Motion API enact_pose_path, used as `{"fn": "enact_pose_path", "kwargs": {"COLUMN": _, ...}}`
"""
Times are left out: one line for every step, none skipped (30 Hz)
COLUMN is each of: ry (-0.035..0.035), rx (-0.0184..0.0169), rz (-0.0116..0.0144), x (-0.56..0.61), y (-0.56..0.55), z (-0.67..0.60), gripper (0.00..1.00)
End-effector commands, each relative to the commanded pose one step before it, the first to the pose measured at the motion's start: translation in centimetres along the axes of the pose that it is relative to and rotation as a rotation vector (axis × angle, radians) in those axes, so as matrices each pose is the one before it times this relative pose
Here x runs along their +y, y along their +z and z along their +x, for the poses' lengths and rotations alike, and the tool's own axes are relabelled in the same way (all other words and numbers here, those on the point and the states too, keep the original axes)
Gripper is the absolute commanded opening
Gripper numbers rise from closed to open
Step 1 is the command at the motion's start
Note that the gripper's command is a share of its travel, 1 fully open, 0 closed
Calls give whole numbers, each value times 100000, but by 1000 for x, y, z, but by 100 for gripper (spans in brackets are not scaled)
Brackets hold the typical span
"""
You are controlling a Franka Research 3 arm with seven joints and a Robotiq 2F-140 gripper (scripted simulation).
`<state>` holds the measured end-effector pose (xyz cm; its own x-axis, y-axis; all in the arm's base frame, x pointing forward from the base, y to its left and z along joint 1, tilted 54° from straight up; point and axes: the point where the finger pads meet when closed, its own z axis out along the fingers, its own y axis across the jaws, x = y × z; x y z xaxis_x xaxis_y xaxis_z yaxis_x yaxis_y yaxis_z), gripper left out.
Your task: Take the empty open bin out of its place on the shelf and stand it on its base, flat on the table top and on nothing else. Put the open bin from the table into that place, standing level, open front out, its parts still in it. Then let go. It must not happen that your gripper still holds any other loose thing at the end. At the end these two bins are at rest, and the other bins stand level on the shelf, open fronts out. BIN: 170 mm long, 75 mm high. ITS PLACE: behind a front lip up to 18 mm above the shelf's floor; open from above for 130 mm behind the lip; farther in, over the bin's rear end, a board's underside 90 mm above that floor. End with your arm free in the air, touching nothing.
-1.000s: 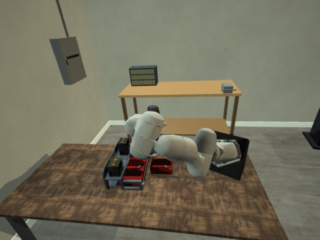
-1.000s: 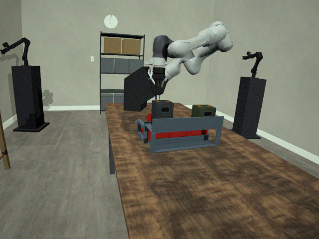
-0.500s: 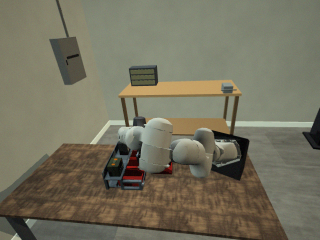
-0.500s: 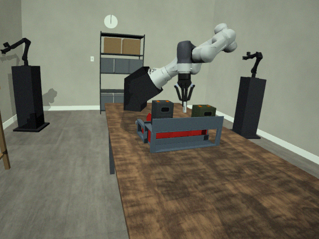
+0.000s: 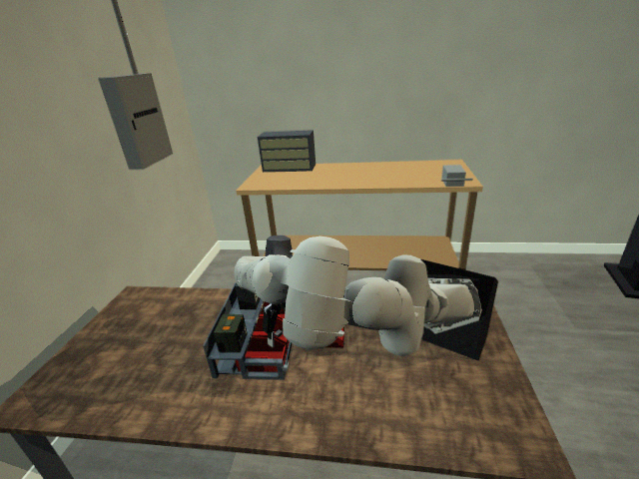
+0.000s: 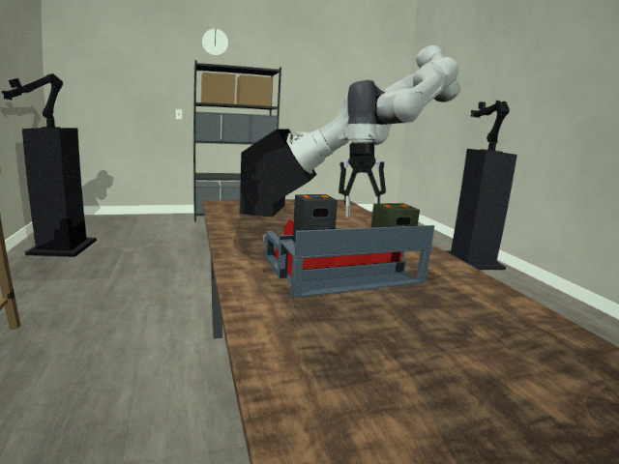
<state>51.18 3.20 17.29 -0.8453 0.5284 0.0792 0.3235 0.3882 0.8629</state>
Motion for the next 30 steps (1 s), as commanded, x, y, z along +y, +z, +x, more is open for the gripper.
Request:
{"fn": "enact_pose_path", "kwargs": {"ry": 27701, "rx": -135, "rz": 3471, "x": 45, "y": 21, "z": -137, "gripper": 57}}
{"fn": "enact_pose_path", "kwargs": {"ry": 2482, "rx": -83, "rz": 166, "x": 0, "y": 0, "z": 0, "gripper": 57}}
{"fn": "enact_pose_path", "kwargs": {"ry": 2469, "rx": -74, "rz": 178, "x": 0, "y": 0, "z": 0, "gripper": 57}}
{"fn": "enact_pose_path", "kwargs": {"ry": 2459, "rx": -67, "rz": 186, "x": 0, "y": 0, "z": 0, "gripper": 57}}
{"fn": "enact_pose_path", "kwargs": {"ry": 2458, "rx": -65, "rz": 186, "x": 0, "y": 0, "z": 0, "gripper": 57}}
{"fn": "enact_pose_path", "kwargs": {"ry": 0, "rx": 0, "rz": 0, "x": 0, "y": 0, "z": 0, "gripper": 57}}
{"fn": "enact_pose_path", "kwargs": {"ry": 0, "rx": 0, "rz": 0, "x": 0, "y": 0, "z": 0, "gripper": 57}}
{"fn": "enact_pose_path", "kwargs": {"ry": 6696, "rx": -160, "rz": 492, "x": 0, "y": 0, "z": 0, "gripper": 57}}
{"fn": "enact_pose_path", "kwargs": {"ry": 2454, "rx": -67, "rz": 189, "x": 0, "y": 0, "z": 0, "gripper": 57}}
{"fn": "enact_pose_path", "kwargs": {"ry": 2474, "rx": -58, "rz": 202, "x": 0, "y": 0, "z": 0, "gripper": 57}}
{"fn": "enact_pose_path", "kwargs": {"ry": 2445, "rx": -46, "rz": 218, "x": 0, "y": 0, "z": 0, "gripper": 57}}
{"fn": "enact_pose_path", "kwargs": {"ry": 2428, "rx": -36, "rz": 237, "x": 0, "y": 0, "z": 0, "gripper": 57}}
{"fn": "enact_pose_path", "kwargs": {"ry": 2424, "rx": -26, "rz": 259, "x": 0, "y": 0, "z": 0, "gripper": 57}}
{"fn": "enact_pose_path", "kwargs": {"ry": 2425, "rx": -16, "rz": 281, "x": 0, "y": 0, "z": 0, "gripper": 57}}
{"fn": "enact_pose_path", "kwargs": {"ry": 2430, "rx": -8, "rz": 304, "x": 0, "y": 0, "z": 0, "gripper": 57}}
{"fn": "enact_pose_path", "kwargs": {"ry": 2428, "rx": -2, "rz": 323, "x": 0, "y": 0, "z": 0, "gripper": 57}}
{"fn": "enact_pose_path", "kwargs": {"ry": 2413, "rx": -1, "rz": 338, "x": 0, "y": 0, "z": 0, "gripper": 57}}
{"fn": "enact_pose_path", "kwargs": {"ry": 2393, "rx": -1, "rz": 350, "x": 0, "y": 0, "z": 0, "gripper": 57}}
{"fn": "enact_pose_path", "kwargs": {"ry": 2373, "rx": -2, "rz": 360, "x": 0, "y": 0, "z": 0, "gripper": 57}}
{"fn": "enact_pose_path", "kwargs": {"ry": 2353, "rx": -3, "rz": 371, "x": 0, "y": 0, "z": 0, "gripper": 57}}
{"fn": "enact_pose_path", "kwargs": {"ry": 2332, "rx": -5, "rz": 381, "x": 0, "y": 0, "z": 0, "gripper": 57}}
{"fn": "enact_pose_path", "kwargs": {"ry": 2311, "rx": -7, "rz": 390, "x": 0, "y": 0, "z": 0, "gripper": 57}}
{"fn": "enact_pose_path", "kwargs": {"ry": 0, "rx": 0, "rz": 0, "x": 0, "y": 0, "z": 0, "gripper": 57}}
{"fn": "enact_pose_path", "kwargs": {"ry": 0, "rx": 0, "rz": 0, "x": 0, "y": 0, "z": 0, "gripper": 57}}
{"fn": "enact_pose_path", "kwargs": {"ry": 6319, "rx": -34, "rz": 1091, "x": 0, "y": 0, "z": 0, "gripper": 57}}
{"fn": "enact_pose_path", "kwargs": {"ry": 2248, "rx": -19, "rz": 437, "x": 0, "y": 2, "z": 0, "gripper": 57}}
{"fn": "enact_pose_path", "kwargs": {"ry": 2204, "rx": -26, "rz": 439, "x": 0, "y": 6, "z": 0, "gripper": 57}}
{"fn": "enact_pose_path", "kwargs": {"ry": 2168, "rx": -30, "rz": 442, "x": 0, "y": 12, "z": 0, "gripper": 57}}
{"fn": "enact_pose_path", "kwargs": {"ry": 2153, "rx": -35, "rz": 450, "x": 0, "y": 18, "z": 0, "gripper": 57}}
{"fn": "enact_pose_path", "kwargs": {"ry": 445, "rx": -9, "rz": 93, "x": 1, "y": 27, "z": 0, "gripper": 57}}
